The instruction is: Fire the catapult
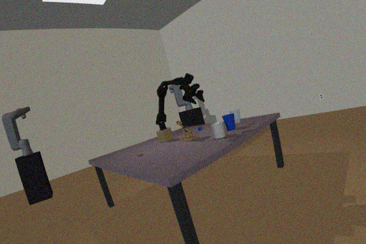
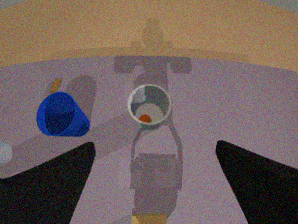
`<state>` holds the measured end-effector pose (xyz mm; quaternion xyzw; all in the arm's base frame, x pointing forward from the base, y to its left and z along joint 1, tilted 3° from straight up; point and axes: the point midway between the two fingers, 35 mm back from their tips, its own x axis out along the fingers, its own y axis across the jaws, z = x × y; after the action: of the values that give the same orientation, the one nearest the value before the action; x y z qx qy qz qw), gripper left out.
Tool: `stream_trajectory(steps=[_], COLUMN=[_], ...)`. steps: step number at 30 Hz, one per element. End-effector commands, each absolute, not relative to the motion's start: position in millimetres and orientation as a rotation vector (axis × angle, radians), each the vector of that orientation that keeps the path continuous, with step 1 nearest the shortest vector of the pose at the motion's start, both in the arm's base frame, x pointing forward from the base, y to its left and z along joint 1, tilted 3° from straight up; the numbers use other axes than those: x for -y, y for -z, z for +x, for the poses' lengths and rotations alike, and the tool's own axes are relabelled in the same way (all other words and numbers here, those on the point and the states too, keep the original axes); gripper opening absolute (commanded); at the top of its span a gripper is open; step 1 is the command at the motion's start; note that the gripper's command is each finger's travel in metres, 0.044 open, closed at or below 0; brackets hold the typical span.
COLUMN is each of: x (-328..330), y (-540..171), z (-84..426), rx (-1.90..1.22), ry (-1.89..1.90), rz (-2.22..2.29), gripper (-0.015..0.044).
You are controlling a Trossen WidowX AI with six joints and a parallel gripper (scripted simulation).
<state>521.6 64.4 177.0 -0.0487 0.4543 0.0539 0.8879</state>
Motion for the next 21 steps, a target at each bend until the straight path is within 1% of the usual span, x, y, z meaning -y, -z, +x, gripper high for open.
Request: stream_trajectory(steps=[1,15,21], x=[-65.7,-65.7,-60.7], y=[-183.2,-183.2,-182.6], z=[525.0,525.0,534.3], rx=[-0.924,-0.924,-0.923], ry=[-0.116,-0.116,-0.101], rz=[-0.081,-0.081,-0.077], gripper=[0.044,0.044,0.044])
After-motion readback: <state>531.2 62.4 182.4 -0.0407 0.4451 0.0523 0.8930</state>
